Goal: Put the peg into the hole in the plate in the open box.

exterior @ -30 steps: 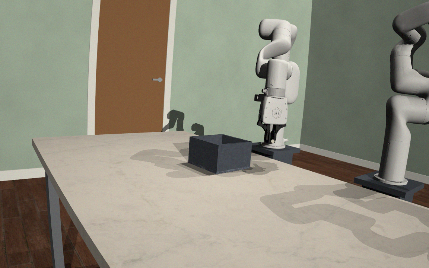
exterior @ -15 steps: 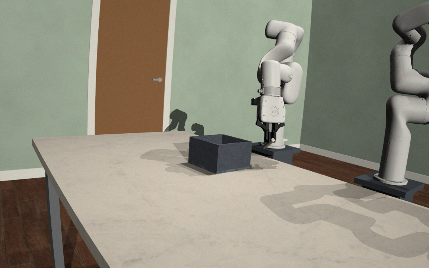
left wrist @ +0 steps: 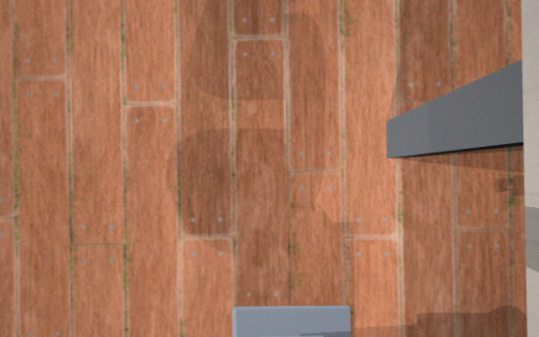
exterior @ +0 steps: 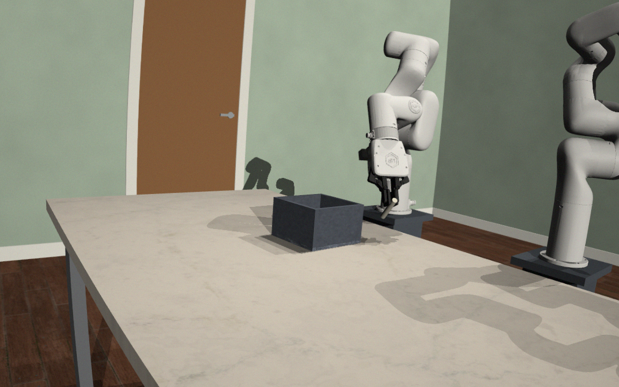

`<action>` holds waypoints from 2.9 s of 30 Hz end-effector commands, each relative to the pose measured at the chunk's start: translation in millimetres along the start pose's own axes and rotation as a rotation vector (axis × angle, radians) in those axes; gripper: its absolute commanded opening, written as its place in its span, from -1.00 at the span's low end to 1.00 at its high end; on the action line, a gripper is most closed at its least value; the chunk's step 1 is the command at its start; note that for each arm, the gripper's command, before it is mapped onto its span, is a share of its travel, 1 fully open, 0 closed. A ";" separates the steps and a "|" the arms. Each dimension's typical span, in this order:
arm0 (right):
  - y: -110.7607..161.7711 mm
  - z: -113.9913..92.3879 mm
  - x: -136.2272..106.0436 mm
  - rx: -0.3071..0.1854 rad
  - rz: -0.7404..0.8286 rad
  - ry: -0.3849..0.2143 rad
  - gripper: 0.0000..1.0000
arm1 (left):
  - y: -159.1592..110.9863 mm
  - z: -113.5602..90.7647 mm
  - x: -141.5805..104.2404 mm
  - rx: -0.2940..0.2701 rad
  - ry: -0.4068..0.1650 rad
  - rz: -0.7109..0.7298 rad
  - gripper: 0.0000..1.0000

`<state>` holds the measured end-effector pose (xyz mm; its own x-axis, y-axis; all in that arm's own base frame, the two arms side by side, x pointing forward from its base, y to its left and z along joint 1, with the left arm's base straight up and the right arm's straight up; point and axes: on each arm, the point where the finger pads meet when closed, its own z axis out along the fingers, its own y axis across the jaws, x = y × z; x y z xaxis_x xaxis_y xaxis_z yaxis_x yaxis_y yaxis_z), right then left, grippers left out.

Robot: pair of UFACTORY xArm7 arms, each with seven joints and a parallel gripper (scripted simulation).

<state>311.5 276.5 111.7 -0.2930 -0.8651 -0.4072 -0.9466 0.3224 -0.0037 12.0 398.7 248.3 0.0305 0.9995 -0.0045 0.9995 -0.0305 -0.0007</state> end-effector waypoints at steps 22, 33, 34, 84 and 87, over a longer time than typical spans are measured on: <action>0.1 -0.5 -1.8 -0.008 -0.006 -0.419 -1.00 | 0.2 -1.7 1.2 -0.001 0.004 0.000 1.00; 0.0 -0.5 -1.8 -0.008 -0.006 -0.581 -1.00 | 0.2 -1.7 1.2 -0.001 0.004 0.000 1.00; -0.1 -0.5 -1.8 -0.008 -0.006 -0.598 -1.00 | 0.2 -1.7 1.2 -0.001 0.004 0.000 1.00; -0.1 6.7 1.5 -0.008 -0.005 -0.804 -1.00 | 0.2 -1.7 1.2 -0.001 0.004 0.000 1.00; -0.1 12.4 4.1 -0.008 -0.005 -0.804 -1.00 | 0.2 -1.7 1.2 -0.001 0.004 0.000 1.00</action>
<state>311.0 277.3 103.6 -0.1077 -0.3253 -0.9395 -0.9495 0.3138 0.0002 12.0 398.7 248.3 0.0305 0.9995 -0.0045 0.9995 -0.0305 -0.0007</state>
